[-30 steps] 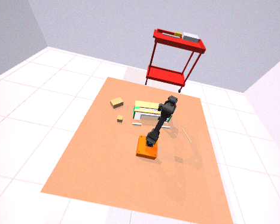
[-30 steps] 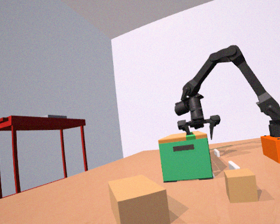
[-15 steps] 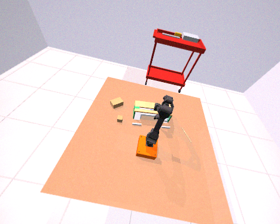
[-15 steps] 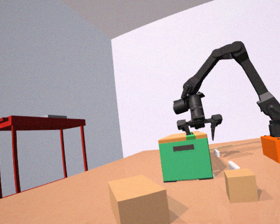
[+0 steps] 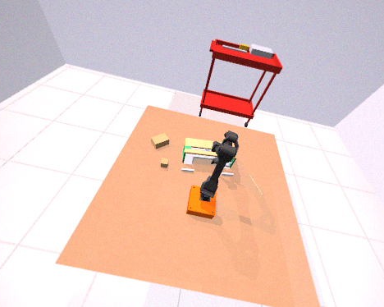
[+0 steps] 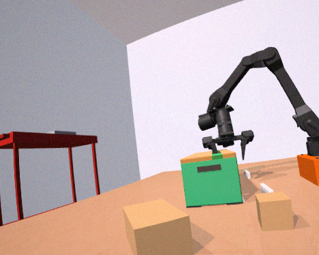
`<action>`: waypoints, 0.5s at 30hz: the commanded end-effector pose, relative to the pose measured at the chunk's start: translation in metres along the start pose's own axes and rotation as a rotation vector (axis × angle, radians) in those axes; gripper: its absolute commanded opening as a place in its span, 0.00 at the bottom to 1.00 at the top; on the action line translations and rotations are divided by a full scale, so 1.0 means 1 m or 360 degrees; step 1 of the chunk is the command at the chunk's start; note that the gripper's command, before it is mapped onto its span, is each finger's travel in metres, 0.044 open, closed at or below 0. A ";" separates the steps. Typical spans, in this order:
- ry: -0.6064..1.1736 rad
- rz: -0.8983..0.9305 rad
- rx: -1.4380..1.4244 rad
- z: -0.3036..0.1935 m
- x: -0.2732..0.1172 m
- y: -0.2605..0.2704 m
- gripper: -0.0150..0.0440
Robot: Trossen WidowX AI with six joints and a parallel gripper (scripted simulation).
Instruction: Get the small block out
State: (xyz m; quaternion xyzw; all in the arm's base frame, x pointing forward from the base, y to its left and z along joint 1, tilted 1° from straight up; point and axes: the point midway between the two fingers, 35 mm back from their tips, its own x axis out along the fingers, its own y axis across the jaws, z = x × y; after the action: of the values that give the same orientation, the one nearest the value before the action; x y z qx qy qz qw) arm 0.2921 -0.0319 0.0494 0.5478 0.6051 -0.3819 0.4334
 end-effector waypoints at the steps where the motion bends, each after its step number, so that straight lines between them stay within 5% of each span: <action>1: -0.0002 -0.0004 -0.0006 -0.001 0.001 -0.001 0.93; 15: -0.0001 -0.0004 -0.0006 -0.014 0.005 -0.001 0.93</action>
State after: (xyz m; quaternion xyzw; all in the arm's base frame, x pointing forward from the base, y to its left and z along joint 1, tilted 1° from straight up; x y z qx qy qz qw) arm 0.2912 -0.0197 0.0501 0.5450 0.6060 -0.3808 0.4369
